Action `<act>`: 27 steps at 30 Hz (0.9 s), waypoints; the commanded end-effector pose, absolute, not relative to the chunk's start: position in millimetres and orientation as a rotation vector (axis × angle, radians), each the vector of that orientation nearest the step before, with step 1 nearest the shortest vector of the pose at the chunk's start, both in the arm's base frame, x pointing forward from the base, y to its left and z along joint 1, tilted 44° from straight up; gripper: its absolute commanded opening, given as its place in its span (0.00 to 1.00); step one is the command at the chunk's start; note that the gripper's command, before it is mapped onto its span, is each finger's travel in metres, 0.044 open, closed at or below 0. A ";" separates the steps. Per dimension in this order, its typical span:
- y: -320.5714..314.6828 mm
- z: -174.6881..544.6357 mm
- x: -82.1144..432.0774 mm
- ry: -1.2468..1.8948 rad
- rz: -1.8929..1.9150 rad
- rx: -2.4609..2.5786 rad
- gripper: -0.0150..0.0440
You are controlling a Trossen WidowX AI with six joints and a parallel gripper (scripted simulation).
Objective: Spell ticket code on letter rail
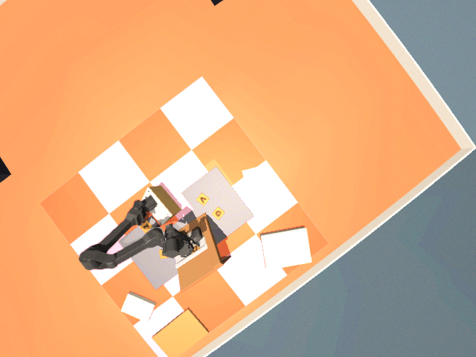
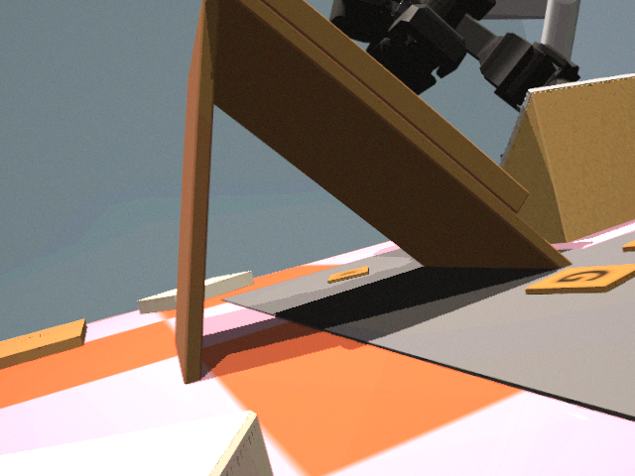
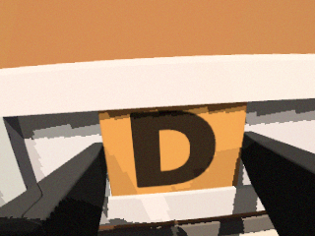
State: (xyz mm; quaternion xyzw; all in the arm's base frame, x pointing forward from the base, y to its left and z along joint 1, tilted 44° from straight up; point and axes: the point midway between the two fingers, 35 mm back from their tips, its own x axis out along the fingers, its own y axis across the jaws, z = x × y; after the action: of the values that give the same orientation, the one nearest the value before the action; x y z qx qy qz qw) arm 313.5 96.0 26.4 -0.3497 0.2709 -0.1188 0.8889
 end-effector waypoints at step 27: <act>107.5 15.3 313.9 0.561 -0.250 -0.722 0.25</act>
State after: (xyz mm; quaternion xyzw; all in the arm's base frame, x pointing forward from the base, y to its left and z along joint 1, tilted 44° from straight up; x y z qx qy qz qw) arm 314.0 106.9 16.8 -0.3483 0.2700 -0.1189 0.8897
